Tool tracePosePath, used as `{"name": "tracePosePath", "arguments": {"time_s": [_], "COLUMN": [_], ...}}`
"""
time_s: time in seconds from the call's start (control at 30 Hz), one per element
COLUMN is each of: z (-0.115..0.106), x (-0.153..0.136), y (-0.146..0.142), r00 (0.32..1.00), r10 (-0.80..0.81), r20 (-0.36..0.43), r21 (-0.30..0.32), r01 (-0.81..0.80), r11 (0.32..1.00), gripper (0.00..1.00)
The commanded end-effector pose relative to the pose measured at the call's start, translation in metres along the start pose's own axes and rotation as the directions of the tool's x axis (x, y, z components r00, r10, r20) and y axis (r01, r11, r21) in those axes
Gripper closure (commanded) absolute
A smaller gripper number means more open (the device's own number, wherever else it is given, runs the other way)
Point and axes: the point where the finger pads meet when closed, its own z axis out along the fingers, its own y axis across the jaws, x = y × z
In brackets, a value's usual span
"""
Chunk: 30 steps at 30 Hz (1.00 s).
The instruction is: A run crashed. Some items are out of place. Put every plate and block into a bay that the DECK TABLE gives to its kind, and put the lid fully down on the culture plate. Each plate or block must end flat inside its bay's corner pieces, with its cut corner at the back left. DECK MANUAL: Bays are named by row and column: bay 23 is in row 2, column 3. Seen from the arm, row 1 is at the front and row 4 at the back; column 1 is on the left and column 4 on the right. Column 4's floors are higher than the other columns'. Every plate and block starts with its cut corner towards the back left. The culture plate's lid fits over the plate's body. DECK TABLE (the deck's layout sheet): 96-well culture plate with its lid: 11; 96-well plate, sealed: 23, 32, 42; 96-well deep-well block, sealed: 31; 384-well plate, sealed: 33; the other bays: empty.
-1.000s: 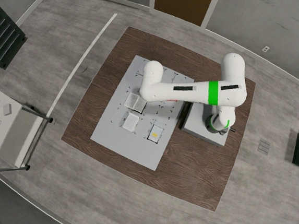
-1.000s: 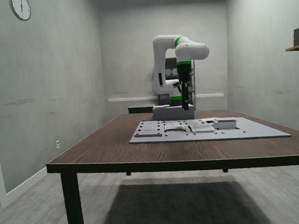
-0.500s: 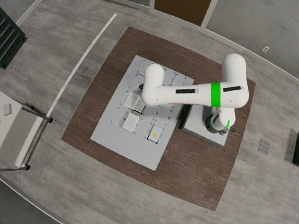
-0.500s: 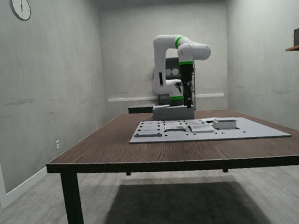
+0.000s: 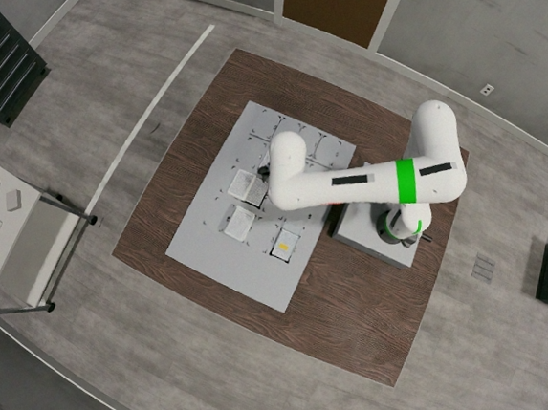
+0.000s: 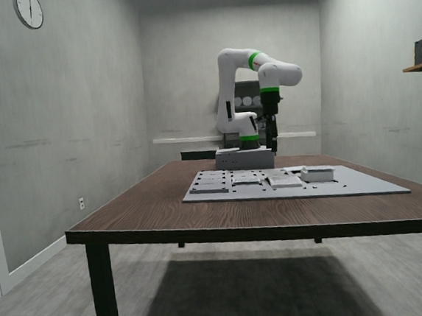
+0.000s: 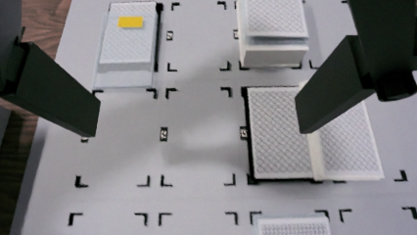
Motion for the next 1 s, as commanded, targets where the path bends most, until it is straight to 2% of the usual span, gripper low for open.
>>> {"name": "tracePosePath", "arguments": {"time_s": [0.0,0.97], "z": [-0.001,0.001], "x": [-0.014,-0.091], "y": [0.011,0.075], "r00": [1.000,1.000], "r10": [0.000,0.000], "r20": [-0.001,0.000], "r21": [0.003,0.002], "r01": [0.000,0.000], "r11": [1.000,1.000], "gripper": [0.00,0.00]}}
